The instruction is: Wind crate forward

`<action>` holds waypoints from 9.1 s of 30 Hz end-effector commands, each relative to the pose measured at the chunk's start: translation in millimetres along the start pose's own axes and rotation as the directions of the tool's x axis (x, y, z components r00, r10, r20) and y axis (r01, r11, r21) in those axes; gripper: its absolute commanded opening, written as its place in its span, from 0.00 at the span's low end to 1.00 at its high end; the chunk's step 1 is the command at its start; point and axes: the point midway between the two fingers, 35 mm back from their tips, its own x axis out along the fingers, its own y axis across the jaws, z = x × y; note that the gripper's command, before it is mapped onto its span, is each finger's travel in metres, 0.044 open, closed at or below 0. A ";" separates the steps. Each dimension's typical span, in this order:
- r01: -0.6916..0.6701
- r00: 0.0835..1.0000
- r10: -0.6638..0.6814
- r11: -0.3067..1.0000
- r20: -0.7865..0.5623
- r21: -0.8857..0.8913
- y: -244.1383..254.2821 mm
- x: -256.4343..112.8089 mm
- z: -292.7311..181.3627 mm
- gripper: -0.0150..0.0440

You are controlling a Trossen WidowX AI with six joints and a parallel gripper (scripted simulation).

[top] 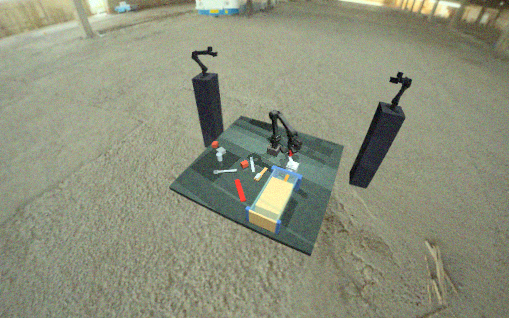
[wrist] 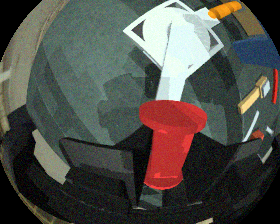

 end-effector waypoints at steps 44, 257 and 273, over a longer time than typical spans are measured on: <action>0.043 0.999 -0.042 0.999 -0.001 0.015 -68.1 0.4 13.0 0.25; 0.036 0.999 -0.036 0.999 0.015 0.016 -1.2 -1.5 197.2 0.25; 0.034 0.999 -0.034 0.999 0.015 0.016 18.8 -0.6 192.3 0.25</action>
